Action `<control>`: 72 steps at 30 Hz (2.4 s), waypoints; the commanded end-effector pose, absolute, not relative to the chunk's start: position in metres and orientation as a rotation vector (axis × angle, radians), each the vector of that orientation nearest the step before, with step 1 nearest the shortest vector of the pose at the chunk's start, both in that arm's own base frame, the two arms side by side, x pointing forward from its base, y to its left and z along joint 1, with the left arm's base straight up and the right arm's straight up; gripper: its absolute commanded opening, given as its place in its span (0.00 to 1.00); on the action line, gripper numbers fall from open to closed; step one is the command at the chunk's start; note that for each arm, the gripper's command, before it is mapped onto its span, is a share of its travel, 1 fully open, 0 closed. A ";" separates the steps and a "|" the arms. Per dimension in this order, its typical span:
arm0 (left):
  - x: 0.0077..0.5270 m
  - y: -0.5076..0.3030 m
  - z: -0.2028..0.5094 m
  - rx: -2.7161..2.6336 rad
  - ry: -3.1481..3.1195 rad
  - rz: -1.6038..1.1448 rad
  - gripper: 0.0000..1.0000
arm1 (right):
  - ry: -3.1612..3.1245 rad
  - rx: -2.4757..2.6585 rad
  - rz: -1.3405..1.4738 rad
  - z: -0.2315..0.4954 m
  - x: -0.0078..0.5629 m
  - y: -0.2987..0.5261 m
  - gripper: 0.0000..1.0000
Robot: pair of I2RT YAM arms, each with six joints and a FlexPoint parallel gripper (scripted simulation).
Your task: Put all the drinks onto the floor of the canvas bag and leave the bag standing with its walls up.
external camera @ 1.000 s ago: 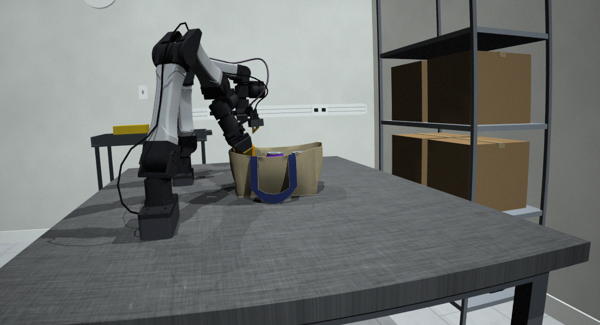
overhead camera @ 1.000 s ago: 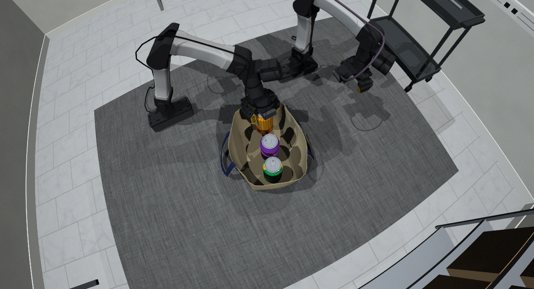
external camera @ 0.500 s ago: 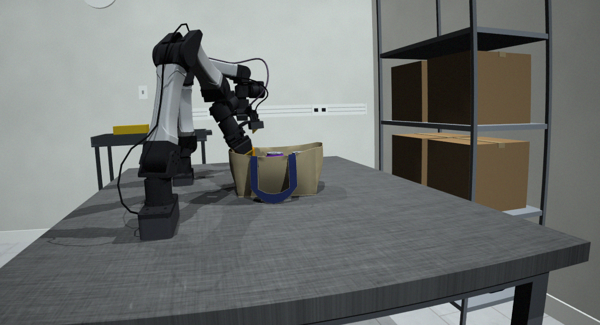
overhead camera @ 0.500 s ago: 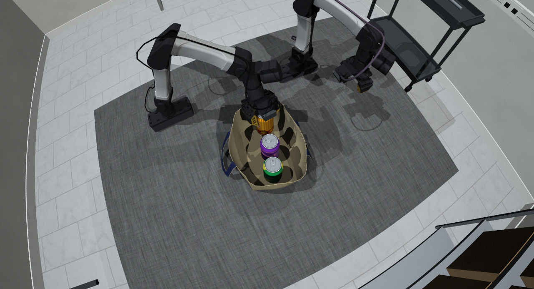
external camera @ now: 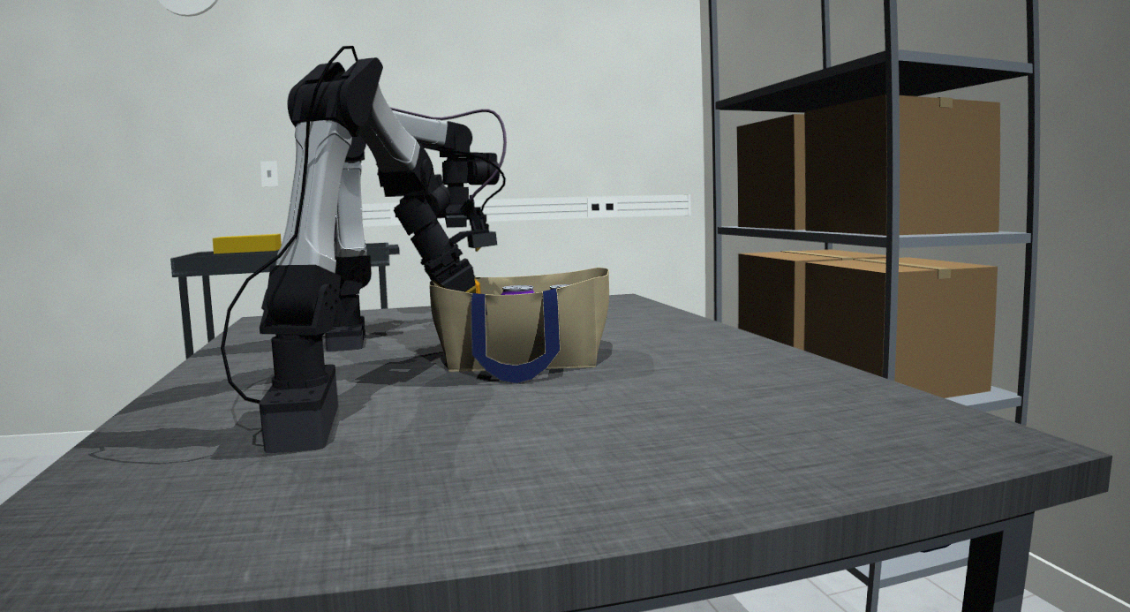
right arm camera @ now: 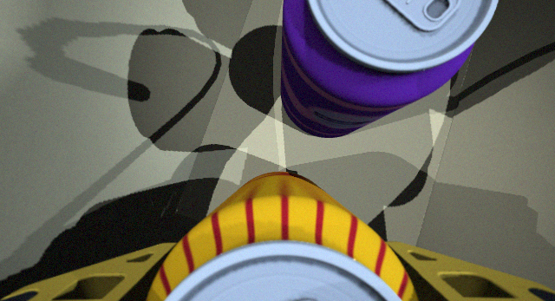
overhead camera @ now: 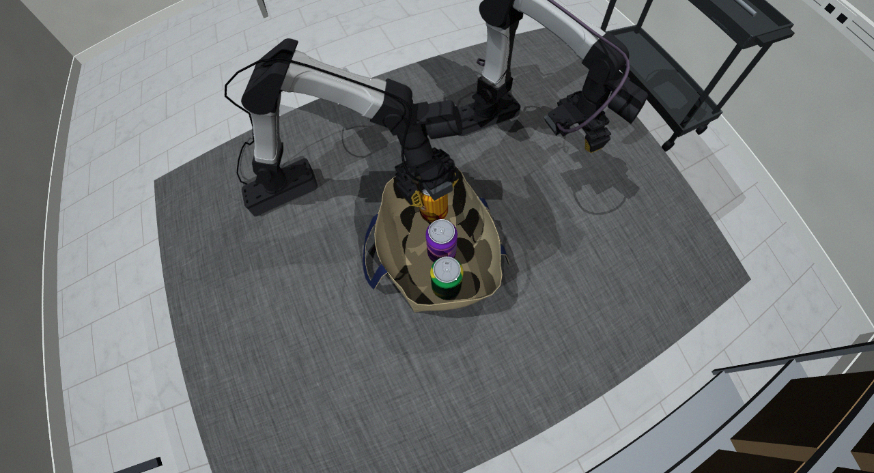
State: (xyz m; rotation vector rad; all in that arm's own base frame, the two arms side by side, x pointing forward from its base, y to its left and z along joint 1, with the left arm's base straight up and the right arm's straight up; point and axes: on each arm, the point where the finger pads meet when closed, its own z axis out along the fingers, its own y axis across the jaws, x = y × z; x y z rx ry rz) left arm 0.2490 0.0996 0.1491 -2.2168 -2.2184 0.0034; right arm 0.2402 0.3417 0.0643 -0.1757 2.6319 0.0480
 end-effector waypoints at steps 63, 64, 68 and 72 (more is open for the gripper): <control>0.252 0.097 0.154 -2.235 -2.236 -0.037 0.86 | 2.544 -0.159 0.133 0.078 0.251 0.357 0.86; 0.252 0.097 0.154 -2.235 -2.236 -0.037 0.86 | 2.544 -0.159 0.133 0.078 0.251 0.357 0.86; 0.252 0.097 0.154 -2.235 -2.236 -0.037 0.86 | 2.544 -0.159 0.133 0.078 0.251 0.357 0.86; 0.252 0.097 0.154 -2.235 -2.236 -0.037 0.86 | 2.571 -0.177 0.062 0.089 0.245 0.345 0.86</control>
